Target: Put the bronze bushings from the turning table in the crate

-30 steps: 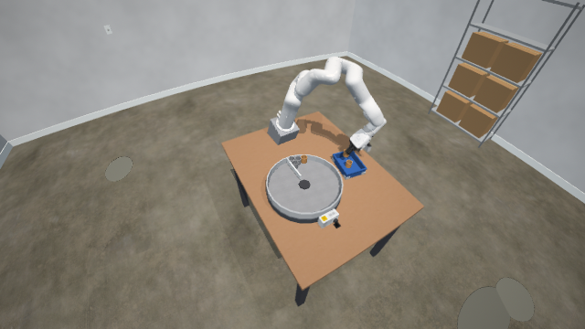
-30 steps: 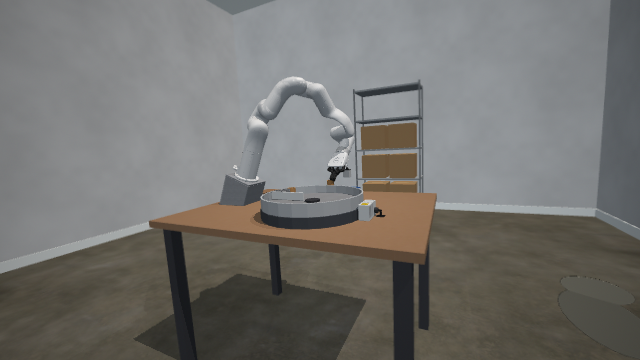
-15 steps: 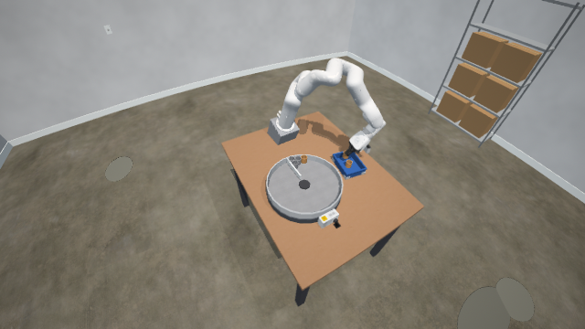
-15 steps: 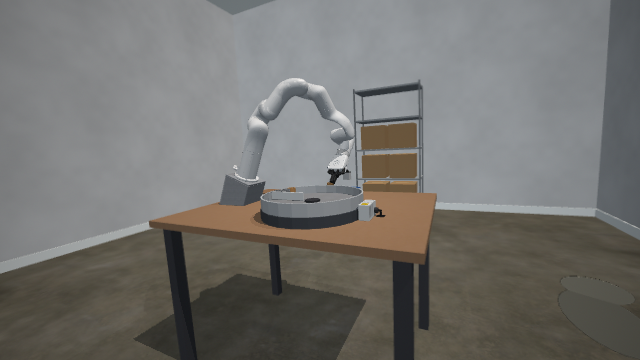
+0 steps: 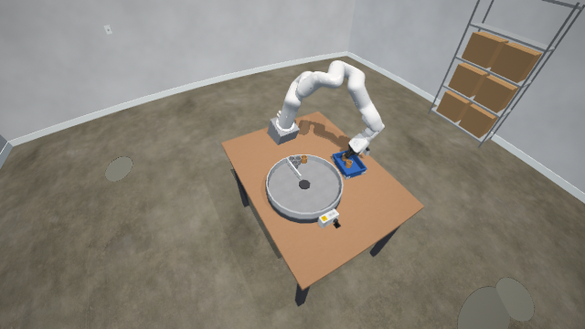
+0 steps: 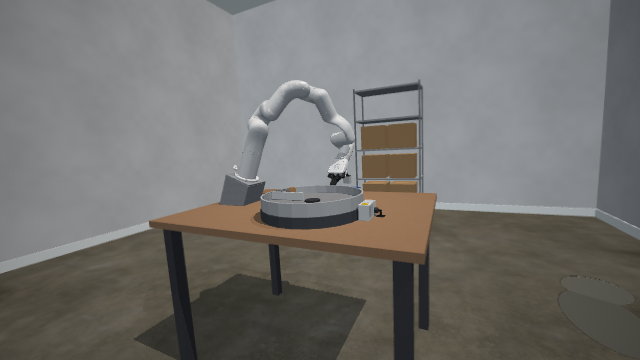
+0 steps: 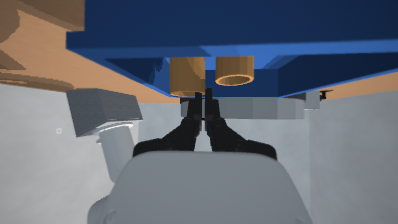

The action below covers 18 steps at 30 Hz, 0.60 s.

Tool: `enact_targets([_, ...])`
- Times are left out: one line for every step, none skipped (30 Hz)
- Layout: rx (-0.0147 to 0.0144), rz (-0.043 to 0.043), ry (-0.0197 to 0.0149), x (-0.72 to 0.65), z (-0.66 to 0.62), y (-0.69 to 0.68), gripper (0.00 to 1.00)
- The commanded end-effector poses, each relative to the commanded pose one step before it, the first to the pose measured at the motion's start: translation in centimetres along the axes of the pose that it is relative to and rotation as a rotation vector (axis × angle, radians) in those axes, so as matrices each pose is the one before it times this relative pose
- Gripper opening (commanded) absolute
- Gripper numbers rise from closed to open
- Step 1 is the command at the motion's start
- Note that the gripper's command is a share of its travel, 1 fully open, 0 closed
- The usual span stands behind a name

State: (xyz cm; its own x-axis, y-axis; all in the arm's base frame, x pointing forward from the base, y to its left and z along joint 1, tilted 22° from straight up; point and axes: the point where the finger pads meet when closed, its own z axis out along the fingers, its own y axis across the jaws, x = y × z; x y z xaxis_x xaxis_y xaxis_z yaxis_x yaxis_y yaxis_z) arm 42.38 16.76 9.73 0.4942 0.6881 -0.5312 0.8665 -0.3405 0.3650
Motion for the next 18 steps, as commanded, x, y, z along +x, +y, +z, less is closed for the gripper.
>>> enact_targets([-0.00138,0.00174,0.00338,0.229,0.068,0.095,0.0])
enact_targets([0.0,0.0,0.0,0.0,0.0,0.0,0.0])
enact_targets([0.0,0.0,0.0,0.054,0.064,0.0,0.0])
enact_targets([0.0,0.0,0.0,0.046,0.055,0.0,0.0])
enact_targets([0.0,0.0,0.0,0.038,0.045,0.0,0.0])
enact_targets([0.0,0.0,0.0,0.03,0.036,0.0,0.0])
enact_targets([0.0,0.0,0.0,0.023,0.027,0.0,0.0])
enact_targets([0.0,0.0,0.0,0.016,0.019,0.0,0.0])
enact_targets([0.0,0.0,0.0,0.01,0.012,0.0,0.0])
enact_targets([0.0,0.0,0.0,0.005,0.007,0.0,0.0])
enact_targets([0.0,0.0,0.0,0.002,0.003,0.0,0.0])
enact_targets([0.0,0.0,0.0,0.0,0.0,0.0,0.0])
enact_targets([0.0,0.0,0.0,0.0,0.0,0.0,0.0])
enact_targets([0.0,0.0,0.0,0.0,0.0,0.0,0.0])
enact_targets([0.0,0.0,0.0,0.0,0.0,0.0,0.0])
enact_targets([0.0,0.0,0.0,0.0,0.0,0.0,0.0])
enact_targets([0.0,0.0,0.0,0.0,0.0,0.0,0.0])
enact_targets([0.0,0.0,0.0,0.0,0.0,0.0,0.0])
